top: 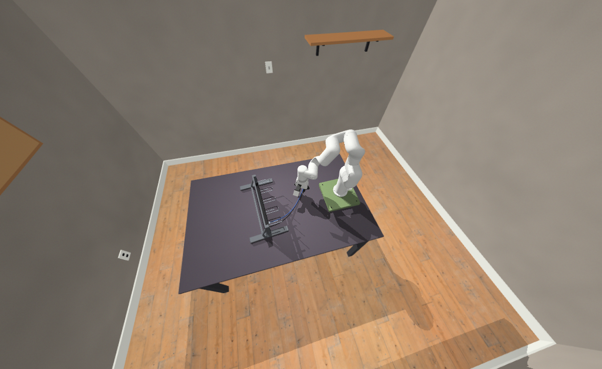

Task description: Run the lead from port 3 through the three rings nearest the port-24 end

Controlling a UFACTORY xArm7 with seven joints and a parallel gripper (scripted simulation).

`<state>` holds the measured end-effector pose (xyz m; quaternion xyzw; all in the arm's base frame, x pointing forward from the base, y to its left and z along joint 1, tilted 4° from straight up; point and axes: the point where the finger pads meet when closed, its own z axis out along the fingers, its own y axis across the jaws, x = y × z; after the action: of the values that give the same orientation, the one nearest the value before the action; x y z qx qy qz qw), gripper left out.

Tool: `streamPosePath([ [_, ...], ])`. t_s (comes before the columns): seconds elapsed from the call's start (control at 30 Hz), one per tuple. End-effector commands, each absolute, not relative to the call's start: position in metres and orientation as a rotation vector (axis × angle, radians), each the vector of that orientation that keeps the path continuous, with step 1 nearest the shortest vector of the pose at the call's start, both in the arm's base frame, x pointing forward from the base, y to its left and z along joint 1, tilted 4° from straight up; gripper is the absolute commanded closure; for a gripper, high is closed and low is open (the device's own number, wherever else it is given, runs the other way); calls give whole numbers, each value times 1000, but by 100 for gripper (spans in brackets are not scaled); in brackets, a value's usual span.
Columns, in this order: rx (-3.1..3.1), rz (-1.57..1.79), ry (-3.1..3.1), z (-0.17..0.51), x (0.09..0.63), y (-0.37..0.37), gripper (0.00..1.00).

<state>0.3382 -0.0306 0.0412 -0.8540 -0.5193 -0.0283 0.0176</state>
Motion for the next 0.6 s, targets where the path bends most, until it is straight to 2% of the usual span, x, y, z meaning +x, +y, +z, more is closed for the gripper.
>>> streamPosePath([
  [0.0, -2653, -98, -1614, 26, 342, -30, 67],
  [0.57, -2653, -98, -1614, 2, 343, -28, 67],
])
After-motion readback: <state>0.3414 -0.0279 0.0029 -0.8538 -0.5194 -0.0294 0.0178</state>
